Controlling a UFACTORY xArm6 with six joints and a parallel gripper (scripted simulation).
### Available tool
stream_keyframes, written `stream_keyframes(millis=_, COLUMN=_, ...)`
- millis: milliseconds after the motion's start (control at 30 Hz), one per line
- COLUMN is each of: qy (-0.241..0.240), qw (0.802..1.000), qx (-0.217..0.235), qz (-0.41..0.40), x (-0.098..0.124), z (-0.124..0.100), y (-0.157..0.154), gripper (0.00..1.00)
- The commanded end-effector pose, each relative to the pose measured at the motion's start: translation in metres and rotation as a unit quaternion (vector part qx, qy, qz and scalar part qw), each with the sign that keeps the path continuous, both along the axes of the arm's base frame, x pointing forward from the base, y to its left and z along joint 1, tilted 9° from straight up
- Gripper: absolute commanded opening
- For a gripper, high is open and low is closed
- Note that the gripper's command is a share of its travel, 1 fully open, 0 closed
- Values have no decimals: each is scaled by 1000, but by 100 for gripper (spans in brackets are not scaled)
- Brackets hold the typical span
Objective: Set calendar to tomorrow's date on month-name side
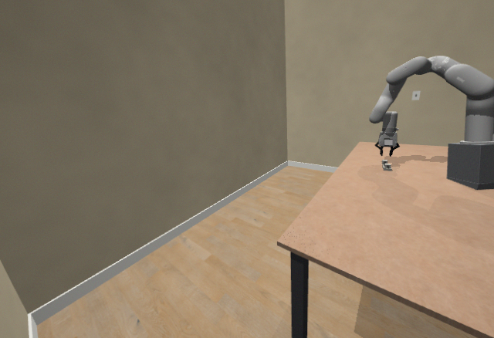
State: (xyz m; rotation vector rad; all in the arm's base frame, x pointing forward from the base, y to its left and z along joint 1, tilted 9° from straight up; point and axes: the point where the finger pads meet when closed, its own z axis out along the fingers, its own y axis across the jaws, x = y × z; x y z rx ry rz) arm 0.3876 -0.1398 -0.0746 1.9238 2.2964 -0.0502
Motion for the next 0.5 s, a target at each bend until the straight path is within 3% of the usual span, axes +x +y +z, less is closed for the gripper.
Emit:
stream_keyframes(millis=0, qy=-1, qw=1000, qx=0, qz=0, x=2, z=-6, y=-1, gripper=47)
stream_keyframes(millis=467, qy=-1, qw=1000, qx=0, qz=0, x=3, z=-21, y=-3, gripper=47)
